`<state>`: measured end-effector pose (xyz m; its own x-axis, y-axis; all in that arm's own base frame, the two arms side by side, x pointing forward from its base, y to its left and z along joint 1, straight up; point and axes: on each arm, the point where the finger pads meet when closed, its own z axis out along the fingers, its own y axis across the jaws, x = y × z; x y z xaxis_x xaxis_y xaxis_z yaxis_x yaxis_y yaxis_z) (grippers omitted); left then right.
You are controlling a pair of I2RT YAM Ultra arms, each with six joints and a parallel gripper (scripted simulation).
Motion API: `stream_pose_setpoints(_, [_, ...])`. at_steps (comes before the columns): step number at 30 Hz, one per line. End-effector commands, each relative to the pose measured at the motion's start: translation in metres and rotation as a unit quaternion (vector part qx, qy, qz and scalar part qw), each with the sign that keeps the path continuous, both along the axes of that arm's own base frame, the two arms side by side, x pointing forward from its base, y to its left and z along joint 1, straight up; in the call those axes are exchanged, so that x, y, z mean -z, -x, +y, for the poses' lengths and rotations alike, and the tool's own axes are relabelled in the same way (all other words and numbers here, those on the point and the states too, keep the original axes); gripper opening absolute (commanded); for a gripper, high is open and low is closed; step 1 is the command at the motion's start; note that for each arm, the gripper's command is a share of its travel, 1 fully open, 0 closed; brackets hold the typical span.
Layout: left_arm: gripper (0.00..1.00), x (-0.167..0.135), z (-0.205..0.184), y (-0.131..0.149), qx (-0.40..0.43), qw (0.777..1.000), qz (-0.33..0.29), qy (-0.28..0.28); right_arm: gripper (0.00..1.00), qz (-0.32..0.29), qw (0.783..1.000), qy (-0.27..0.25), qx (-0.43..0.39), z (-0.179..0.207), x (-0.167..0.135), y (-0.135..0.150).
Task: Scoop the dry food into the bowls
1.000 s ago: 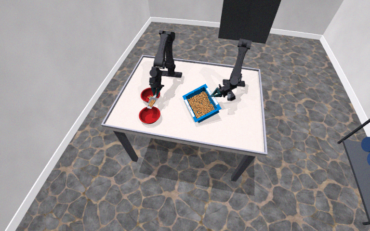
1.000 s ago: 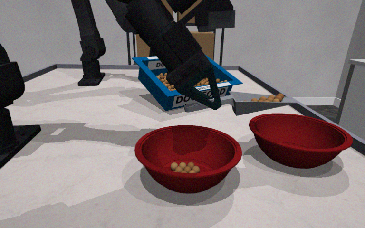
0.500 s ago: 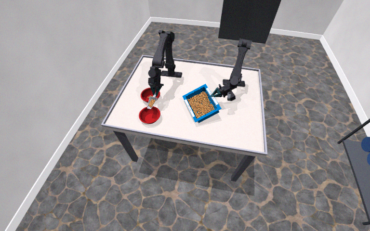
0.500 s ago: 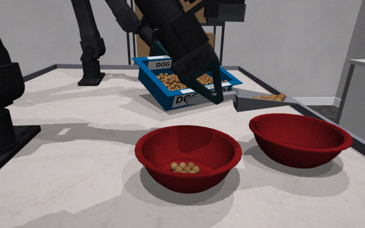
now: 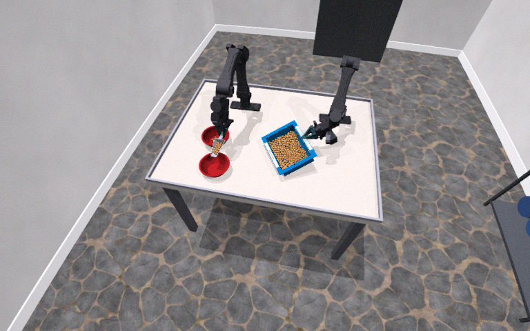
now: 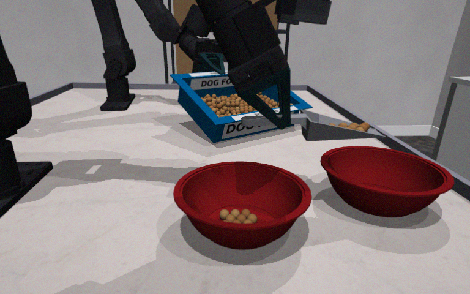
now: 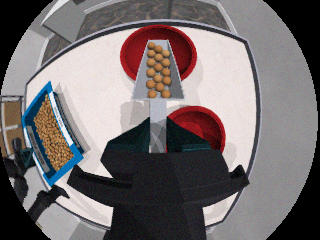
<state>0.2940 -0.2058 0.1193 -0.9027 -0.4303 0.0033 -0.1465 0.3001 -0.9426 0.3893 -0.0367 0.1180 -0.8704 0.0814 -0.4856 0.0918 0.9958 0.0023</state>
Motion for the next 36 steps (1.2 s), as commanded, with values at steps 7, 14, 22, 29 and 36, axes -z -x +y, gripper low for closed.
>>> stream_pose_setpoints(7, [0.0, -0.038, -0.005, -0.011, 0.012, 0.997, -0.072, 0.016, 0.0, -0.008, 1.0, 0.002, 0.0, 0.001, -0.018, -0.005])
stream_pose_setpoints(14, [0.0, -0.038, -0.005, -0.011, 0.012, 0.997, -0.072, 0.016, 0.0, -0.005, 1.0, 0.002, 0.0, 0.001, -0.014, -0.007])
stream_pose_setpoints(22, [0.0, -0.038, -0.005, -0.011, 0.012, 0.997, -0.072, 0.016, 0.0, -0.013, 1.0, 0.003, 0.0, 0.002, -0.017, -0.002])
stream_pose_setpoints(29, [0.0, -0.038, -0.005, -0.011, 0.012, 0.997, -0.072, 0.016, 0.0, -0.004, 1.0, 0.002, 0.0, 0.002, -0.011, 0.003])
stream_pose_setpoints(36, [0.0, -0.038, -0.005, -0.011, 0.012, 0.997, -0.072, 0.016, 0.0, 0.002, 1.0, 0.002, 0.0, 0.002, -0.006, 0.006])
